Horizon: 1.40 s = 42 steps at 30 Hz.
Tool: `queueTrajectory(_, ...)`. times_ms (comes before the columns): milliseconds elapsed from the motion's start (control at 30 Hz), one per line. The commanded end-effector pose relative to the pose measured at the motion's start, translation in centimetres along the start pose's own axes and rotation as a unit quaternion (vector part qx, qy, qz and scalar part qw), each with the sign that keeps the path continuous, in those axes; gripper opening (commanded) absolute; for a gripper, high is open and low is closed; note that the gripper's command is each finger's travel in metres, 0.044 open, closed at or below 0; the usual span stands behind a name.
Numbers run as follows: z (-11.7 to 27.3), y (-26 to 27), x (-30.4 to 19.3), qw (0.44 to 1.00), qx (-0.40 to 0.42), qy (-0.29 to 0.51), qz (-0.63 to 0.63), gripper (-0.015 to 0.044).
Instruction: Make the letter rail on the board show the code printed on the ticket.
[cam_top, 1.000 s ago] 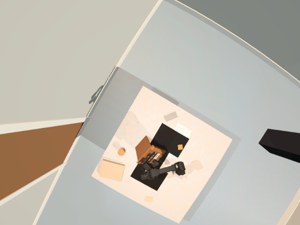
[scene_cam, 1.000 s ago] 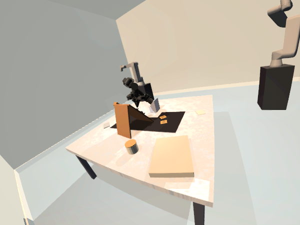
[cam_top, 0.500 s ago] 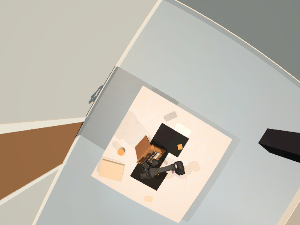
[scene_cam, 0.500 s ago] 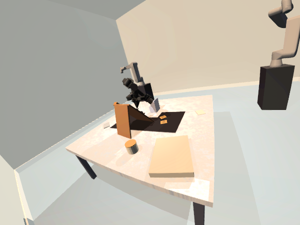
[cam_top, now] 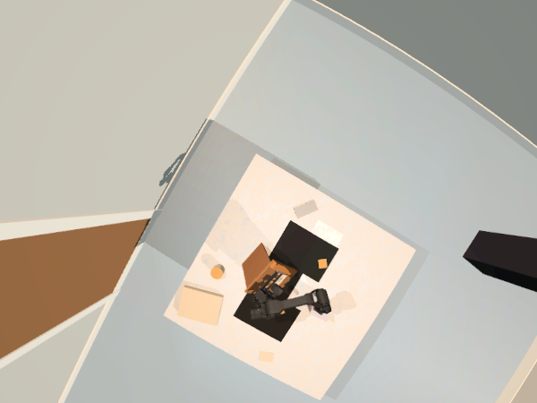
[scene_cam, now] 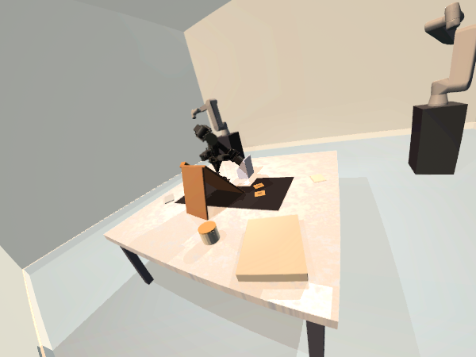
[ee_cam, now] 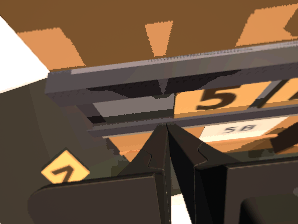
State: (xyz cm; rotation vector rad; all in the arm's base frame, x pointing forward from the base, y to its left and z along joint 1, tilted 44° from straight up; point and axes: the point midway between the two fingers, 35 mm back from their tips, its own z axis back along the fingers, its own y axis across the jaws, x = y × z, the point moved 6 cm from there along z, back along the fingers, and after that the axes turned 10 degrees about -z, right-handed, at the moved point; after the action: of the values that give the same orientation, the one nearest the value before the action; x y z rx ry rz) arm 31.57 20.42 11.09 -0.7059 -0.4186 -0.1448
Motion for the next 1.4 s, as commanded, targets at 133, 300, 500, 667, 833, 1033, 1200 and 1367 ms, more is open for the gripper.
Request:
queueTrajectory(133,-0.3,0.1,0.4,1.000,0.000,-0.002,0.000,0.0000)
queueTrajectory(300,-0.5,0.1,0.5,1.000,0.000,-0.002,0.000,0.0000)
queueTrajectory(500,-0.7,0.1,0.7,1.000,0.000,-0.002,0.000,0.0000)
queueTrajectory(667,-0.9,0.1,0.9,1.000,0.000,-0.002,0.000,0.0000)
queueTrajectory(833,-1.1,0.1,1.1,1.000,0.000,-0.002,0.000,0.0000)
queueTrajectory(1033,-1.3,0.2,1.3,1.000,0.000,-0.002,0.000,0.0000)
queueTrajectory(1200,-1.3,0.1,1.2,1.000,0.000,-0.002,0.000,0.0000)
queueTrajectory(1367,-1.2,0.0,1.1,1.000,0.000,-0.002,0.000,0.0000)
